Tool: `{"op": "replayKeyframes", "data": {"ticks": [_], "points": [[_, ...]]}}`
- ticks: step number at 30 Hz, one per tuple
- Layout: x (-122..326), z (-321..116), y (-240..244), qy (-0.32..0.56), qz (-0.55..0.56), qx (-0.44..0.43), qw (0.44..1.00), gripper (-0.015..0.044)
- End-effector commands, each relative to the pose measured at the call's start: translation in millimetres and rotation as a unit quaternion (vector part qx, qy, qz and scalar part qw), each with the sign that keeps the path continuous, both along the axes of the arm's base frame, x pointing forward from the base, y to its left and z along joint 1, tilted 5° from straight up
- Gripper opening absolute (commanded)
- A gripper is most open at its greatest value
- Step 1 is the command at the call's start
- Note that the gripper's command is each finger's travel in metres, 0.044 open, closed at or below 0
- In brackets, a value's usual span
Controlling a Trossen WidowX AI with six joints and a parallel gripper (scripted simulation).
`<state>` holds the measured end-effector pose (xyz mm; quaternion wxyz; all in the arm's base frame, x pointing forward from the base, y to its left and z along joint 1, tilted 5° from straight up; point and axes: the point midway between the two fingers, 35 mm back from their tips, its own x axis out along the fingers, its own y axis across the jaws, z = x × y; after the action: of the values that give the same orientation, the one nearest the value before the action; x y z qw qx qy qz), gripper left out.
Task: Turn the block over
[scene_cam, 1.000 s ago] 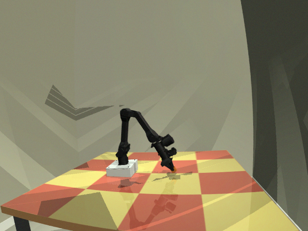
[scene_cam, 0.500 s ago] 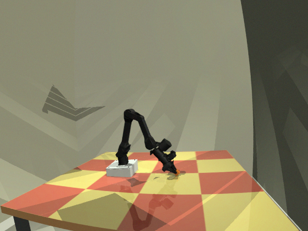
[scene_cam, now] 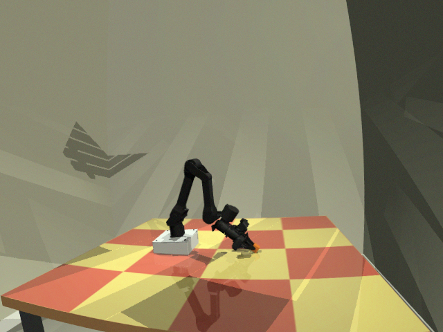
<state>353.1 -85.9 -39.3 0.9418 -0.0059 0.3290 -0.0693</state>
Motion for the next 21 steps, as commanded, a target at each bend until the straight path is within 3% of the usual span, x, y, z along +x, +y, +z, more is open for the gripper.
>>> {"op": "replayKeyframes", "data": {"ticks": [1,21], "points": [[-9.2,-3.7,2.7,-0.015,0.004,-0.001,1.000,0.0000],[-16.1,4.0,4.5,-0.064,0.008,-0.010,0.998,0.0000]]}}
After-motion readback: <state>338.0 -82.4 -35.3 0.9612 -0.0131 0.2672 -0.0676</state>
